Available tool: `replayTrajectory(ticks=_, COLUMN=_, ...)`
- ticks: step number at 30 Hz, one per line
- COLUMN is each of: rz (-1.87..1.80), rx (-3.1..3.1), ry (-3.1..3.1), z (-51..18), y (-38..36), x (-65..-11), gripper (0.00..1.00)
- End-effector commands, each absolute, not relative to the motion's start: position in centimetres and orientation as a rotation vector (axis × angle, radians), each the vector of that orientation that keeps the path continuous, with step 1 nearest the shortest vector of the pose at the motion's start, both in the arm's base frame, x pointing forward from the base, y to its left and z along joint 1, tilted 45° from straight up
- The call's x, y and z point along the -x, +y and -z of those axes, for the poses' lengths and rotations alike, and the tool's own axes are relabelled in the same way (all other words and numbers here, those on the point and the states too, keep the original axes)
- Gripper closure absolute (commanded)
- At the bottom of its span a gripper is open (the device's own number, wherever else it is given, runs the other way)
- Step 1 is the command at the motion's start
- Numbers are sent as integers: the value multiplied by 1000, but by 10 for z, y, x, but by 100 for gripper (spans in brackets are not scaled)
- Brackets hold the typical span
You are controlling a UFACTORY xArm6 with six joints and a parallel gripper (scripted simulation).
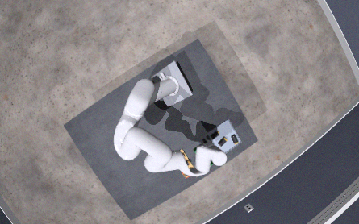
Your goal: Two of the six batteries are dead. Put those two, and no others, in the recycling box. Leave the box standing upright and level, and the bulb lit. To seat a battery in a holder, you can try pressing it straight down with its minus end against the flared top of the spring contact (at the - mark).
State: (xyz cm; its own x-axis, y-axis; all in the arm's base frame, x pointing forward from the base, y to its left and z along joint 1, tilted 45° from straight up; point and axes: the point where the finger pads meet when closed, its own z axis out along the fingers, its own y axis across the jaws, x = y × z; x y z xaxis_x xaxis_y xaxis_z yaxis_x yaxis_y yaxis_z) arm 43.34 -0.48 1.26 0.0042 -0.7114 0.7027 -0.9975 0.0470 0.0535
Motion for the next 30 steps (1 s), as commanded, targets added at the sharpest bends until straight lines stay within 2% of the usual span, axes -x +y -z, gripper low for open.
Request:
replayTrajectory(ticks=1, rz=-655, rx=-1714, ry=-1765, z=29, y=38, x=-440, gripper=72)
replayTrajectory(ticks=16, rz=-655, rx=-1713, ry=-1765, z=116, y=125, x=-441, gripper=72)
replayTrajectory(ticks=30, rz=-655, rx=-1713, ry=-1765, z=129, y=138, x=-442, gripper=72)
